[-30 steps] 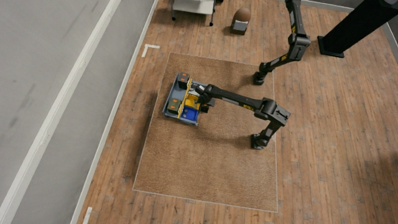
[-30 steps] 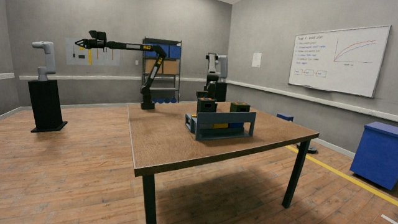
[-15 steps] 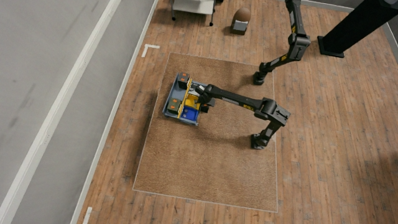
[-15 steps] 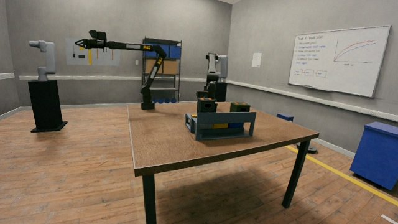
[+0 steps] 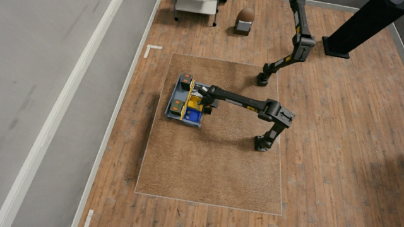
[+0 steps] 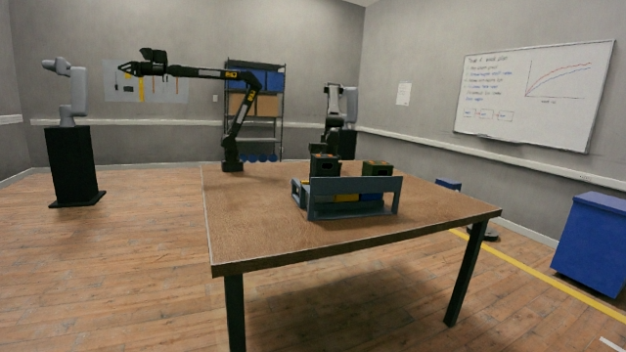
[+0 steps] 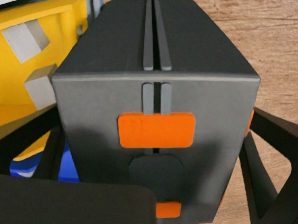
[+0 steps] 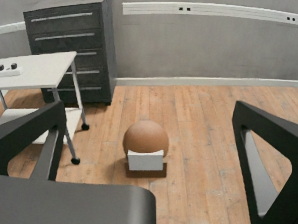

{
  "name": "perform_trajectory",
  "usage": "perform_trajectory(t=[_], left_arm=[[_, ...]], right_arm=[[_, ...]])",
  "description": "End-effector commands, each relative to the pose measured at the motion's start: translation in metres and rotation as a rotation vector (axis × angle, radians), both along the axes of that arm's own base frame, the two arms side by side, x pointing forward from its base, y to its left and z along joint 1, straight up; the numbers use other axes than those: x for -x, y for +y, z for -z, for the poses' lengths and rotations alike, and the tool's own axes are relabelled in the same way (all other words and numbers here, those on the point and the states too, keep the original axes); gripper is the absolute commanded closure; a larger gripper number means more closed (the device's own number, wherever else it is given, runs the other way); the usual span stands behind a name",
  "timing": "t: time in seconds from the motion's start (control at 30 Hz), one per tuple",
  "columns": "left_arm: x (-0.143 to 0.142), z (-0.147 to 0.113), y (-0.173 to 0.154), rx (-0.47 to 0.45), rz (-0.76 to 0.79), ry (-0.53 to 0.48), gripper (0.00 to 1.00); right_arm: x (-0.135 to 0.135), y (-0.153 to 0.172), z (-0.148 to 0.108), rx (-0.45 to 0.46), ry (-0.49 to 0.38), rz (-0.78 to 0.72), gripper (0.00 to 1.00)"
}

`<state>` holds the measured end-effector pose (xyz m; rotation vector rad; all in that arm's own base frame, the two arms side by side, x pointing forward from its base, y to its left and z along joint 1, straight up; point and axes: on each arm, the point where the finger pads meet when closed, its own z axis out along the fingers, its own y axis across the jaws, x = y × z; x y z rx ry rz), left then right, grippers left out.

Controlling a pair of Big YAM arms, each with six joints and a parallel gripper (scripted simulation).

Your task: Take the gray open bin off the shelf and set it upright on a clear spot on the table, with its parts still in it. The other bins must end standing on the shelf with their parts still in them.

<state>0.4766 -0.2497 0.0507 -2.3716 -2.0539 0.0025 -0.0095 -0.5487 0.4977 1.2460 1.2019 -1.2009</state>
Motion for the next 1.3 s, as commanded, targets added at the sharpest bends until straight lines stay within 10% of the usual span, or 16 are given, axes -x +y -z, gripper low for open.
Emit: perform_trajectory(t=[0.0, 1.27], left_arm=[[-0.0146, -0.0202, -0.0103, 0.017, 0.004, -0.040, 0.00], [-0.0160, -0.0261, -0.0111, 0.026, 0.008, -0.055, 0.00]], right_arm=[[0.0043, 0.0040, -0.0028, 0.020, 0.018, 0.006, 0.00], [0.0043, 0.0040, -0.0028, 0.020, 0.018, 0.006, 0.00]])
